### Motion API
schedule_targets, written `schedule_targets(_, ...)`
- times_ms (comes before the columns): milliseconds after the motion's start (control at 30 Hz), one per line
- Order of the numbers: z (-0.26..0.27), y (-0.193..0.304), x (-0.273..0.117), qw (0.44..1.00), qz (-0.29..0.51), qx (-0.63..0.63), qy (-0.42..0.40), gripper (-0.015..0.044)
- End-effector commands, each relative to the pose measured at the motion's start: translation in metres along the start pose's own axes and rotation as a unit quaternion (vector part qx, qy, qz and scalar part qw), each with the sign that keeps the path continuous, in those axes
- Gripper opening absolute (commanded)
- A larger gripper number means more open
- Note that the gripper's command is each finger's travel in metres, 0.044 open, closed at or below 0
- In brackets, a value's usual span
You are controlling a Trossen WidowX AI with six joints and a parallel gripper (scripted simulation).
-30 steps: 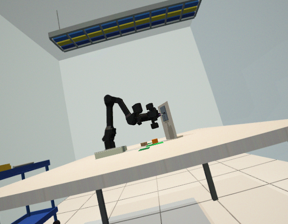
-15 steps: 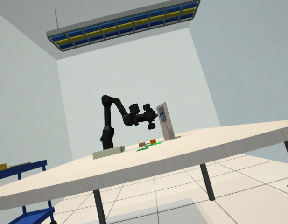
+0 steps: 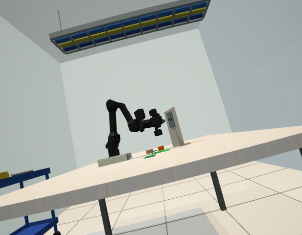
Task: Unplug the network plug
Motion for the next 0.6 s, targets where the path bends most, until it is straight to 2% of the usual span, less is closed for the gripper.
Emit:
schedule_targets(0,-0.001,0.002,-0.005,1.0,0.002,0.004,0.001,0.0)
schedule_targets(567,-0.001,0.002,-0.017,1.0,0.002,0.005,0.002,0.0)
Point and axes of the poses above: the point midway between the two fingers, 35 mm back from their tips, its own x axis out along the fingers, its own z axis across the jaws, y = z × x, the point moved 6 cm from there along -x, back along the fingers, and after that the axes turned 10 degrees about -x, right-handed, at the moved point
